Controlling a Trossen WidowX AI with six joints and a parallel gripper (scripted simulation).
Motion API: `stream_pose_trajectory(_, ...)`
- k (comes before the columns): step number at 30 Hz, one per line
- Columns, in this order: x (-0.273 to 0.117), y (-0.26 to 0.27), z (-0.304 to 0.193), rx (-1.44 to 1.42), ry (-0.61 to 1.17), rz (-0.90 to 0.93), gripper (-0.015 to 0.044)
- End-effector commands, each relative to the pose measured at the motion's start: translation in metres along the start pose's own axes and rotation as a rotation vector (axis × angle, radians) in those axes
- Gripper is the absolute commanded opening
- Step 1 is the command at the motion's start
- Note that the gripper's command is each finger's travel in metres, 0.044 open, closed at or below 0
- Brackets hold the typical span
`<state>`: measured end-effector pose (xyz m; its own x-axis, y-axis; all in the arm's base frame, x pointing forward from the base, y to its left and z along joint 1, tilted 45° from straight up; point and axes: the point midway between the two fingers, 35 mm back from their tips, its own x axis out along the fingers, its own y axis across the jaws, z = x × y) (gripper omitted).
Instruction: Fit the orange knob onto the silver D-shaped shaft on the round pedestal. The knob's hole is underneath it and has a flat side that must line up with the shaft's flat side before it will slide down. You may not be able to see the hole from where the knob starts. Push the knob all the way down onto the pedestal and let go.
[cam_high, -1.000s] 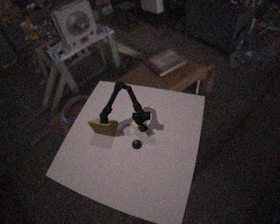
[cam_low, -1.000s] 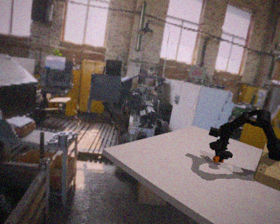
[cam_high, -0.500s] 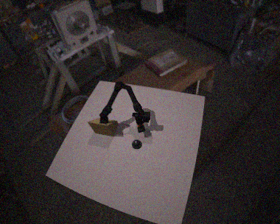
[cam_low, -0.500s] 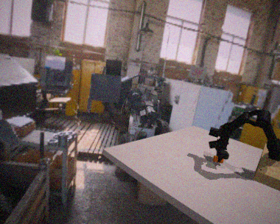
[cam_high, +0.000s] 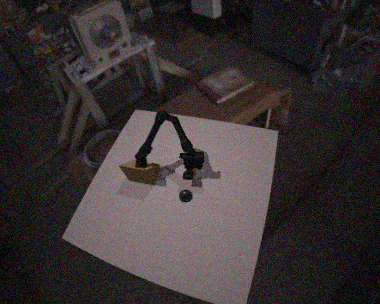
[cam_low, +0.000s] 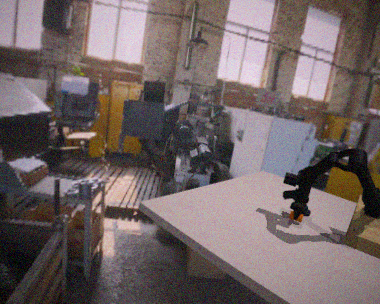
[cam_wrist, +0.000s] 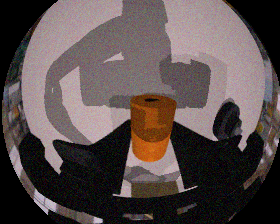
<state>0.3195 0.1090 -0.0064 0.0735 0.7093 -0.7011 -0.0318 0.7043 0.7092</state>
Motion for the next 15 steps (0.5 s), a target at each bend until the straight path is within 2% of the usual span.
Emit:
stream_pose_trajectory(1, -0.0003, 0.0004, 0.0, 0.081, 0.0, 0.001, 0.018)
stream_pose_trajectory(15, -0.0003, 0.0004, 0.0, 0.518, 0.001, 0.001, 0.018)
